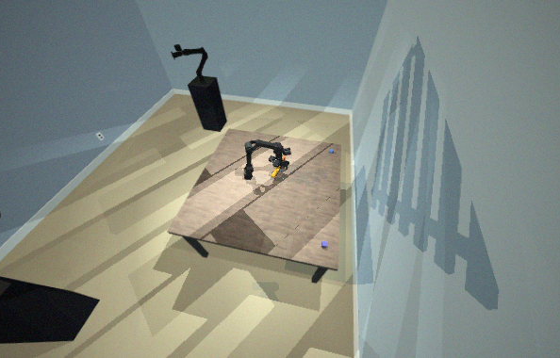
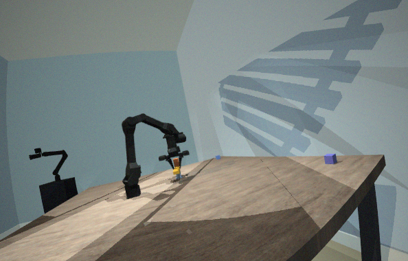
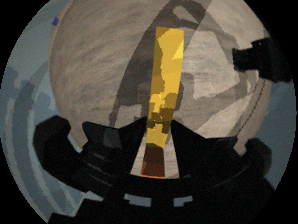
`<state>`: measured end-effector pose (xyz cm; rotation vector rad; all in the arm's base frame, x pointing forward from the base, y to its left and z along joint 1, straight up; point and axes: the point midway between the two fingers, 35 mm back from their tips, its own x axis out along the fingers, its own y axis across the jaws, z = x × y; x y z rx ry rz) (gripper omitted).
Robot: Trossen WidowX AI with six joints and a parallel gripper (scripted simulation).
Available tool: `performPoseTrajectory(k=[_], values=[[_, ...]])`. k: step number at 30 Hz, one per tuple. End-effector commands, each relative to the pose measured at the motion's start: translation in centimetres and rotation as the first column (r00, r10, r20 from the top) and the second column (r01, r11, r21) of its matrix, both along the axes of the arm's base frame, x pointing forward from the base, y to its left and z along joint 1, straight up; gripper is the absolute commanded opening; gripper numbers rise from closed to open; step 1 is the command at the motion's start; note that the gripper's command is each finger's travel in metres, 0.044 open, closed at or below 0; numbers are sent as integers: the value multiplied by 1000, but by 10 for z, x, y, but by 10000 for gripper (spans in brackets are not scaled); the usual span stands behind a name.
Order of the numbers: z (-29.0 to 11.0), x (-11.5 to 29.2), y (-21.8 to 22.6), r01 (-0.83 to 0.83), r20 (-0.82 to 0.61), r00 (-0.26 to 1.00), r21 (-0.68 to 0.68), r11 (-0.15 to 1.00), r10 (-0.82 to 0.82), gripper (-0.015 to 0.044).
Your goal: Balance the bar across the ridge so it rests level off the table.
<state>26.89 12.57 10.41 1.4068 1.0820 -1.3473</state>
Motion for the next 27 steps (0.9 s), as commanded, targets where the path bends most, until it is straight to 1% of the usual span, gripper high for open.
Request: performPoseTrajectory(k=[1, 9, 10, 13, 14, 20, 22, 27], values=[[0, 0, 0, 0, 0, 1000, 0, 1000, 0, 211], [0, 0, 0, 0, 0, 1000, 0, 1000, 0, 421], [0, 0, 0, 0, 0, 1000, 0, 1000, 0, 440], [2, 0, 0, 0, 0, 1000, 0, 1000, 0, 440], [8, 1, 1, 0, 0, 1000, 0, 1000, 0, 440], [82, 0, 0, 0, 1, 1000, 0, 1000, 0, 440], [98, -2, -1, 0, 1, 1000, 0, 1000, 0, 440], [100, -3, -1, 0, 1, 1000, 0, 1000, 0, 440]])
